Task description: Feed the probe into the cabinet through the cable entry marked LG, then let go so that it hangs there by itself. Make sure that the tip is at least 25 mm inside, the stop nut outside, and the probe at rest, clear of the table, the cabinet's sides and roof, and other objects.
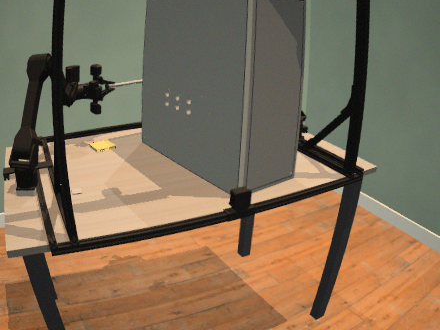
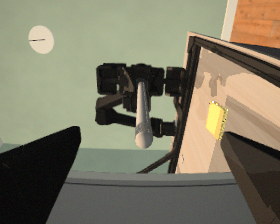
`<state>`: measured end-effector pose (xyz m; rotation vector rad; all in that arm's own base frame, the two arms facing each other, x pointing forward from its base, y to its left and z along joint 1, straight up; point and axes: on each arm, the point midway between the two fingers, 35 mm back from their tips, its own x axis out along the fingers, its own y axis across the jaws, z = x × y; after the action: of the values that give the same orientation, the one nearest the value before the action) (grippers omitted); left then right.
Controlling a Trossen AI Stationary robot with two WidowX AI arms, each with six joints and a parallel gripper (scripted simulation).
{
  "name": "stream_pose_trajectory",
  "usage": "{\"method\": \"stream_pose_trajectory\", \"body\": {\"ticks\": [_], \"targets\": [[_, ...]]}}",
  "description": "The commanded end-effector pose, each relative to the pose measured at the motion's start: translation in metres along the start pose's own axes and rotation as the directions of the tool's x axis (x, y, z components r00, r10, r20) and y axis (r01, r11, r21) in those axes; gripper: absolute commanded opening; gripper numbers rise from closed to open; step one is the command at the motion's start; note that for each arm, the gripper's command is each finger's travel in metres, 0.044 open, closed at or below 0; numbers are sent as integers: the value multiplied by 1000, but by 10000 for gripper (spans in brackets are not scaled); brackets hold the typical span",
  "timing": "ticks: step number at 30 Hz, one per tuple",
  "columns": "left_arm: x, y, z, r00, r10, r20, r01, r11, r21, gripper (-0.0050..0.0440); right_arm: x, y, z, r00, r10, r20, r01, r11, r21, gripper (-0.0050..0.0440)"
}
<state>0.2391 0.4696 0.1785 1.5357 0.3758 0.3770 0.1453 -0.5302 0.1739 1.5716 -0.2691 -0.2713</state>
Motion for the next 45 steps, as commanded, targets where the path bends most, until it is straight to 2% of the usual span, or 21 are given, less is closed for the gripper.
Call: {"method": "stream_pose_trajectory", "body": {"ticks": [1, 33, 35, 38, 40, 45], "targets": [[0, 0, -1, 1000, 0, -4, 0, 1000, 2, 0, 0, 0, 1, 1000, 0, 2, 0, 1000, 0, 440], [0, 0, -1, 1000, 0, -4, 0, 1000, 2, 0, -2, 2, 1, 1000, 0, 10, 0, 1000, 0, 440], [0, 0, -1, 1000, 0, -4, 0, 1000, 2, 0, -19, 18, 5, 997, 0, 71, -1, 1000, 2, 440], [0, 0, -1, 1000, 0, -4, 0, 1000, 2, 0, -27, 76, 2, 986, 40, 165, -7, 980, -198, 440], [0, 0, -1, 1000, 0, -4, 0, 1000, 2, 0, -31, 100, -1, 978, 60, 201, -3, 961, -276, 440], [0, 0, -1, 1000, 0, -4, 0, 1000, 2, 0, -52, 184, -23, 933, 153, 325, 49, 843, -536, 440]]}}
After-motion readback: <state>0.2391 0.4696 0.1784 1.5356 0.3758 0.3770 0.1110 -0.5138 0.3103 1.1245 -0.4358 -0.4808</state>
